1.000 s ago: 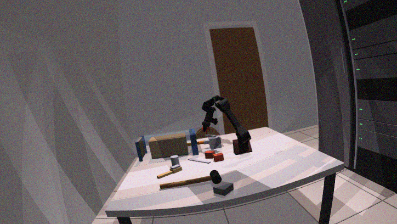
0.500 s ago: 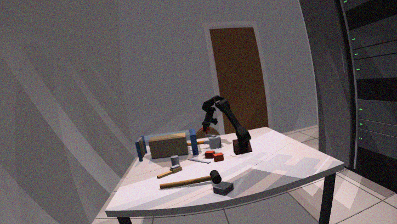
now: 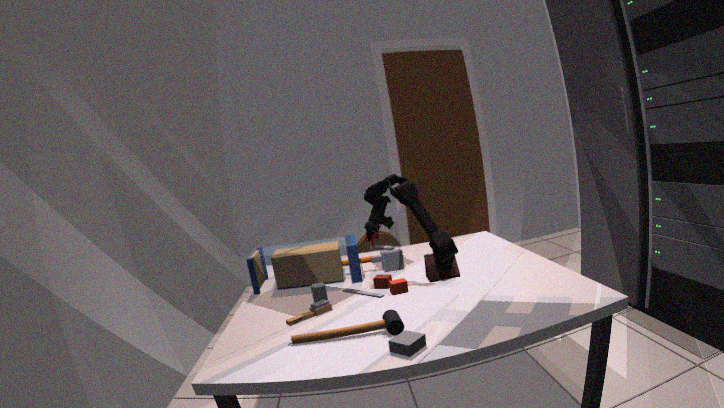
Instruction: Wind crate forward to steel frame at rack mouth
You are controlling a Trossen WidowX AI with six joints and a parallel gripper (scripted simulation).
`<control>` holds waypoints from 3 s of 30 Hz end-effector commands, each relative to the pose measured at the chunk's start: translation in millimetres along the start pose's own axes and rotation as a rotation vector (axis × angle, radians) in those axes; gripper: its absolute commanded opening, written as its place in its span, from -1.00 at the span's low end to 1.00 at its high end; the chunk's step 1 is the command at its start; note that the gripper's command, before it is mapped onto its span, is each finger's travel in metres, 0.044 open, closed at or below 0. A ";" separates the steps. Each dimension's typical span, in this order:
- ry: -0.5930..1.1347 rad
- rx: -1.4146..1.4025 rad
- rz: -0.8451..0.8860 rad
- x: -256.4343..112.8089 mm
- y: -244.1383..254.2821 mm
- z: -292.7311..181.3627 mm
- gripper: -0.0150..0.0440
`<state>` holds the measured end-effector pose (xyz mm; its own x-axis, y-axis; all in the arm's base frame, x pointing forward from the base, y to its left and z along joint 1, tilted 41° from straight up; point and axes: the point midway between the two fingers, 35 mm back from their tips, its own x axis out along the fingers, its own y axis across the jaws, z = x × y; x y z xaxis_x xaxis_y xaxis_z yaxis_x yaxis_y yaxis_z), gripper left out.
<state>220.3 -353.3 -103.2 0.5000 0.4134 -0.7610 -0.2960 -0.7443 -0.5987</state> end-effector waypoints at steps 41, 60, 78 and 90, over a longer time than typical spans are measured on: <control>-0.003 0.005 -0.043 6.0 -76.1 -8.3 -0.49; -0.004 0.006 -0.044 0.8 -102.1 1.6 -0.49; -0.005 0.008 -0.046 -6.7 -122.5 16.6 -0.49; -0.006 0.009 -0.046 -12.9 -133.3 29.2 -0.49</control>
<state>237.1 -253.3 -23.5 0.5178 0.4325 -0.7382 -0.2692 -0.7367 -0.6204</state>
